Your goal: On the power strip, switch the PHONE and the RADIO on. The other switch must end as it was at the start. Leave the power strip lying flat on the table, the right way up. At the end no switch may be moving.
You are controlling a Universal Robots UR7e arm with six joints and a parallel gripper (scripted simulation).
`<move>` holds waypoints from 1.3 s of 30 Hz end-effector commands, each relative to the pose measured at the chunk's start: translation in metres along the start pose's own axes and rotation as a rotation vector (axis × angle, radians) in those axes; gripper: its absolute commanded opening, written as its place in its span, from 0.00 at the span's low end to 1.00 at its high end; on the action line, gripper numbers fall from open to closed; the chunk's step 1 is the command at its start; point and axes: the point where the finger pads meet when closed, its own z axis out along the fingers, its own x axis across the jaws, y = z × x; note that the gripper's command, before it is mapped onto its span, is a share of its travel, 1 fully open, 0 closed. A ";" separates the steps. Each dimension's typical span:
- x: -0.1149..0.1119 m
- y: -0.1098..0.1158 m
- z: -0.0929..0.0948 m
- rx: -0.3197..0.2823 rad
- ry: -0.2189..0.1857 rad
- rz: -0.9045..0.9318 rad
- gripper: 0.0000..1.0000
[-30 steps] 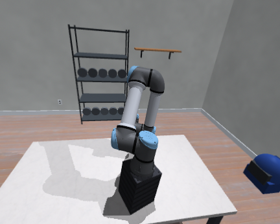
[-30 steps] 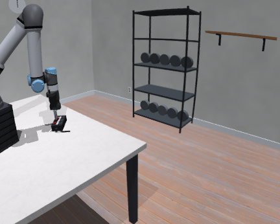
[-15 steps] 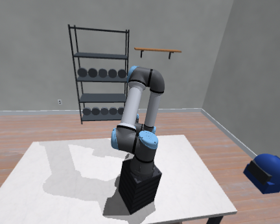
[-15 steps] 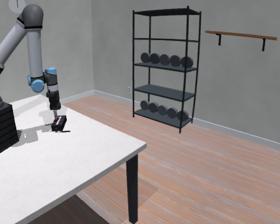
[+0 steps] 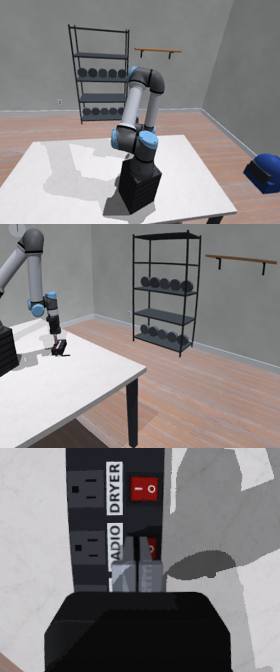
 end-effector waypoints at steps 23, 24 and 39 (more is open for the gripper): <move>0.000 0.000 0.005 -0.001 -0.001 0.000 0.00; 0.000 0.000 0.005 -0.001 -0.001 0.000 0.00; 0.000 0.000 0.006 -0.001 -0.001 0.000 0.00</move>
